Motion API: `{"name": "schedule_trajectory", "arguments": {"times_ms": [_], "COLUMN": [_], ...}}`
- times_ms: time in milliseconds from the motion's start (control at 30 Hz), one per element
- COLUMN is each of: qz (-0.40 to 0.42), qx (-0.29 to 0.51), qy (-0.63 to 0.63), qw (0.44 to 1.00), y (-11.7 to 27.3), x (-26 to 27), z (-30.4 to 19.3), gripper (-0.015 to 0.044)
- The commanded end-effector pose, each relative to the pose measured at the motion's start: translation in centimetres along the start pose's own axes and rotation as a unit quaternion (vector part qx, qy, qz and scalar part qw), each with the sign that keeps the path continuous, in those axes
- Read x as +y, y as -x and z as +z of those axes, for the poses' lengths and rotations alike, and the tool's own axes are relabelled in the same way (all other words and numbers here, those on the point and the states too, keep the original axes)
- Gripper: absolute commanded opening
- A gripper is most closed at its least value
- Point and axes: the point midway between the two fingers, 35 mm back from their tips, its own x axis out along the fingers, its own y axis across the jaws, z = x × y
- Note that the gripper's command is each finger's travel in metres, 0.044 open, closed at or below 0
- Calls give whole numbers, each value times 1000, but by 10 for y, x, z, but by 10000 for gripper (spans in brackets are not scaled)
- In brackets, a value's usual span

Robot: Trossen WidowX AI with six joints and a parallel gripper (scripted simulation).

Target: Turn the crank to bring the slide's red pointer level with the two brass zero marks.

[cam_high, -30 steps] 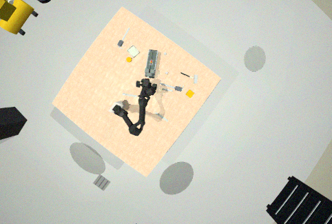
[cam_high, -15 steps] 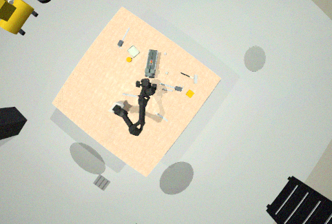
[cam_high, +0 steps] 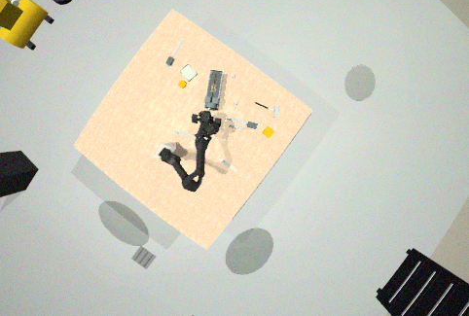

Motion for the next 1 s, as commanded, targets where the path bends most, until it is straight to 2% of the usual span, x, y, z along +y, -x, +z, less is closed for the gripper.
{"name": "schedule_trajectory", "arguments": {"times_ms": [0,967], "qz": [12,12], "qx": [1,1], "qy": [3,3], "qw": [1000,1000], "y": [-1,-2], "x": [9,11], "z": [-1,-2], "gripper": [0,0]}}
